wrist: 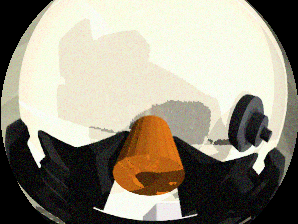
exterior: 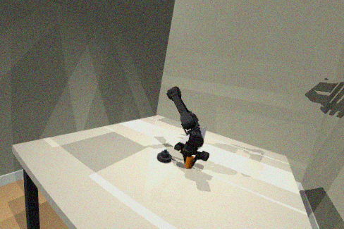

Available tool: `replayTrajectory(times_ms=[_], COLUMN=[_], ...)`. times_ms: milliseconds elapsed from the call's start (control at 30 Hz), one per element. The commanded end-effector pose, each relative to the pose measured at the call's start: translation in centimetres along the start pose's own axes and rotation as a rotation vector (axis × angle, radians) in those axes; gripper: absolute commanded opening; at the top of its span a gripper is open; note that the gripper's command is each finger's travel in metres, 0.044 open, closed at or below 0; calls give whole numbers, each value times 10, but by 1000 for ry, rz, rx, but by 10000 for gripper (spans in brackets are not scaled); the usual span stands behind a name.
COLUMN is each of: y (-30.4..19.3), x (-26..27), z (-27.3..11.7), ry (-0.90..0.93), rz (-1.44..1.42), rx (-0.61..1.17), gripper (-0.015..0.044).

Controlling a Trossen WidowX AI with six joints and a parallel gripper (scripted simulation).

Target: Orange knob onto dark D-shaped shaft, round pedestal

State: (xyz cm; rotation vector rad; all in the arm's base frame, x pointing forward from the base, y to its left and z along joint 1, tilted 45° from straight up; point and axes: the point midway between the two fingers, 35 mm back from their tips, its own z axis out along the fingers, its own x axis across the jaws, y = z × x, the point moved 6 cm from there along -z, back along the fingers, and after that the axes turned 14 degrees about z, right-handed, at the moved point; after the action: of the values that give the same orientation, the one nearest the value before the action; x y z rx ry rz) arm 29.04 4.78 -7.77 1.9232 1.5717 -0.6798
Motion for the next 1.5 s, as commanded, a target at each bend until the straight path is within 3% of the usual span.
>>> replayTrajectory(times_ms=[0, 533, 1467], y=[3, 0, 36], x=[3, 1, -57], z=[-17, -138, -116], ry=[6, 8, 22], rz=[0, 0, -5], rx=[-6, -3, -5], gripper=[6, 0, 0])
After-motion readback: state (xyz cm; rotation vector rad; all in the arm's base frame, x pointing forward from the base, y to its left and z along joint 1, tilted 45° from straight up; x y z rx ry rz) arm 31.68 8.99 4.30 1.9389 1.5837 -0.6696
